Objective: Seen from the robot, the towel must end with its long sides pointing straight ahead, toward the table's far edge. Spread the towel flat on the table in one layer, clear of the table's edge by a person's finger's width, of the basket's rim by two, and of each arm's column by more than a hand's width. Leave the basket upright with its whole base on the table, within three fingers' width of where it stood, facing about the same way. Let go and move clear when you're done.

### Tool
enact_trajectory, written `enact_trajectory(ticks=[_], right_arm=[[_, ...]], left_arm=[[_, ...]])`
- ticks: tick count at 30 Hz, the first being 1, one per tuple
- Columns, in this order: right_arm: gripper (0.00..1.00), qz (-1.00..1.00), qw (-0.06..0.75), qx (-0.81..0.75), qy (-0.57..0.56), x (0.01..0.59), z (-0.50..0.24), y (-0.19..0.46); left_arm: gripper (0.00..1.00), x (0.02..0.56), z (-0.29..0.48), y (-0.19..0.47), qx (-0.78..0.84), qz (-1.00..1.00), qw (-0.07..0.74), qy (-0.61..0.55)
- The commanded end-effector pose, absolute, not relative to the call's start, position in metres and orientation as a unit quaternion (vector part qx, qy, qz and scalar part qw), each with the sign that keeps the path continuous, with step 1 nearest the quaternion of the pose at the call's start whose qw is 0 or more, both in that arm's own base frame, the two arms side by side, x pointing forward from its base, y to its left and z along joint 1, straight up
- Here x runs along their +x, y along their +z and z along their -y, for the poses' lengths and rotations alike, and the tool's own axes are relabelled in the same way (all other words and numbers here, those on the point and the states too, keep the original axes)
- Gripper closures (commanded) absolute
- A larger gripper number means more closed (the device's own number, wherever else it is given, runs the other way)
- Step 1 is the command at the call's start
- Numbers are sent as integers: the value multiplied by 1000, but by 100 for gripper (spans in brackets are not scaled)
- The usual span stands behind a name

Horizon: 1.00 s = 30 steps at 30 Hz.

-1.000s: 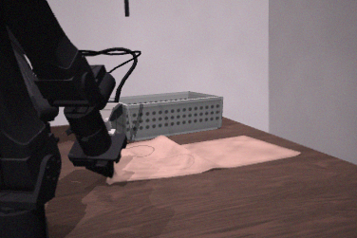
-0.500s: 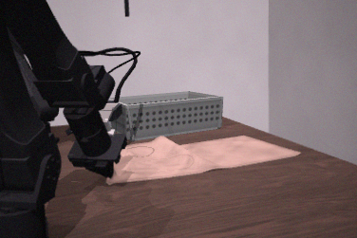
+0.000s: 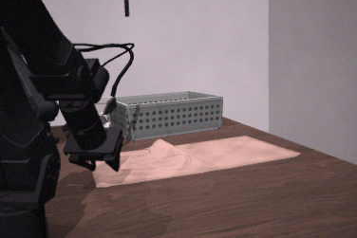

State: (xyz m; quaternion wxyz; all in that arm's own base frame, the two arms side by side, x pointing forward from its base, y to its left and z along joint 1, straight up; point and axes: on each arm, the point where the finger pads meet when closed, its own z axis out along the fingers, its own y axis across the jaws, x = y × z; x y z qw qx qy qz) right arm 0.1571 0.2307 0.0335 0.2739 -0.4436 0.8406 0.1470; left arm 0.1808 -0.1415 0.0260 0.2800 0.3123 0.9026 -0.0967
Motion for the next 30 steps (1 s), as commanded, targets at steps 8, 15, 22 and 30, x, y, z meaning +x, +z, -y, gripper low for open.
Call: enact_trajectory(ticks=[8, 15, 22, 30], right_arm=[[36, -839, 284, -442, 145, 160, -231, 65], [36, -845, 286, -429, 141, 167, -227, 105], [36, -859, 273, -413, 127, 181, -225, 103], [36, -890, 282, -343, 108, 241, -218, 132]], left_arm=[[36, 185, 146, 64, 308, -897, 300, -104], [36, 191, 141, 104, 293, -902, 302, -99], [36, 205, 137, 103, 277, -913, 288, -86], [36, 269, 129, 137, 210, -926, 306, -69]])
